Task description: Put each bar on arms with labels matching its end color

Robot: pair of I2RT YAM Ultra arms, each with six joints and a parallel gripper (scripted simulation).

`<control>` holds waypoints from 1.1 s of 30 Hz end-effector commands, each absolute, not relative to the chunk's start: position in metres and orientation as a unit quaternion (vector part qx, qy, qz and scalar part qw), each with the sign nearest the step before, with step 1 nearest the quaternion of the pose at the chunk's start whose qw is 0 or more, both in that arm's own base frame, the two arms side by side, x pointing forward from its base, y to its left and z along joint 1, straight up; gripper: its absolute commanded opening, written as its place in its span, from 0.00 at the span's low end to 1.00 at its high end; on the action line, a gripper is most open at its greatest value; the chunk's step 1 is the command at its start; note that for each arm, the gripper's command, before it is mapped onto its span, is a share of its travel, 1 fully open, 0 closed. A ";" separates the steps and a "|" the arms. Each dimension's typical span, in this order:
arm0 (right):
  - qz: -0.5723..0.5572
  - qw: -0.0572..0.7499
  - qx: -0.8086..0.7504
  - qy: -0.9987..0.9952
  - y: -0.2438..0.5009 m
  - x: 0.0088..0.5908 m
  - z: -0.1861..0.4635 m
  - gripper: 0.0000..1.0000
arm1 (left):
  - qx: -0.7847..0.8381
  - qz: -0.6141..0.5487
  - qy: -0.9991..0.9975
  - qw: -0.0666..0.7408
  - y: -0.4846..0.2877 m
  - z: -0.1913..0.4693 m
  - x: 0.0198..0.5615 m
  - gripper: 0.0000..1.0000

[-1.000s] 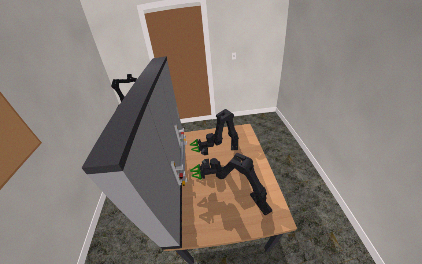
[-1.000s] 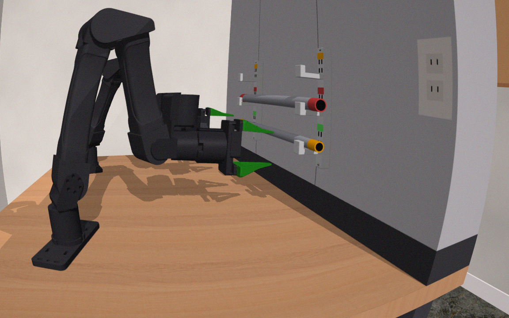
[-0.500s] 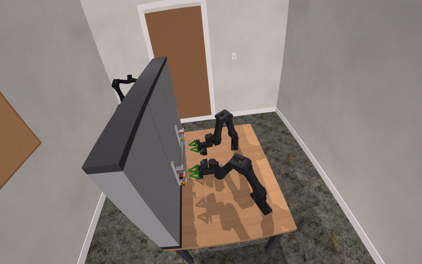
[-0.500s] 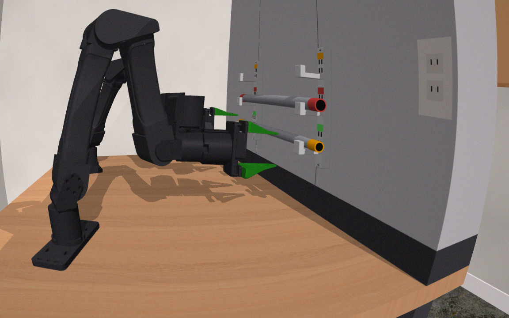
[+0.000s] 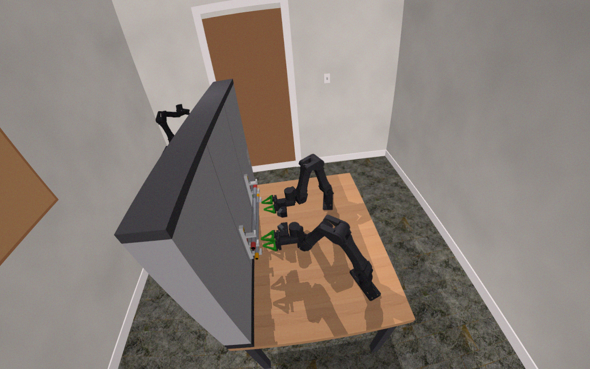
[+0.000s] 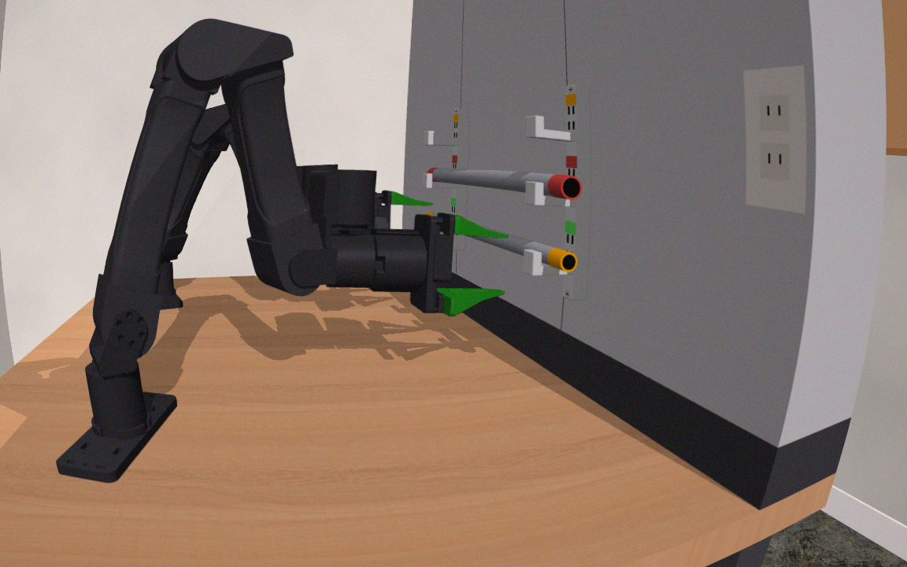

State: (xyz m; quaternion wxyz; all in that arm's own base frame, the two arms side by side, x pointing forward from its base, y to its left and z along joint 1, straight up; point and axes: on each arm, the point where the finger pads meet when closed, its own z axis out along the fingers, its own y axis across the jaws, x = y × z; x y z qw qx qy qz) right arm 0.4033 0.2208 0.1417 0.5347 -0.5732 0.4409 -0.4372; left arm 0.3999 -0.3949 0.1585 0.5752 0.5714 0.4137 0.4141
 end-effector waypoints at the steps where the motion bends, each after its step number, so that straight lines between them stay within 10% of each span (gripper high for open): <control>1: -0.439 0.554 -0.554 0.439 0.225 0.415 0.159 0.65 | 0.574 0.413 0.413 0.574 -0.399 0.159 0.410 0.63; 33: -0.439 0.554 -0.554 0.439 0.231 0.440 0.159 0.57 | 0.574 0.413 0.413 0.574 -0.407 0.159 0.433 0.56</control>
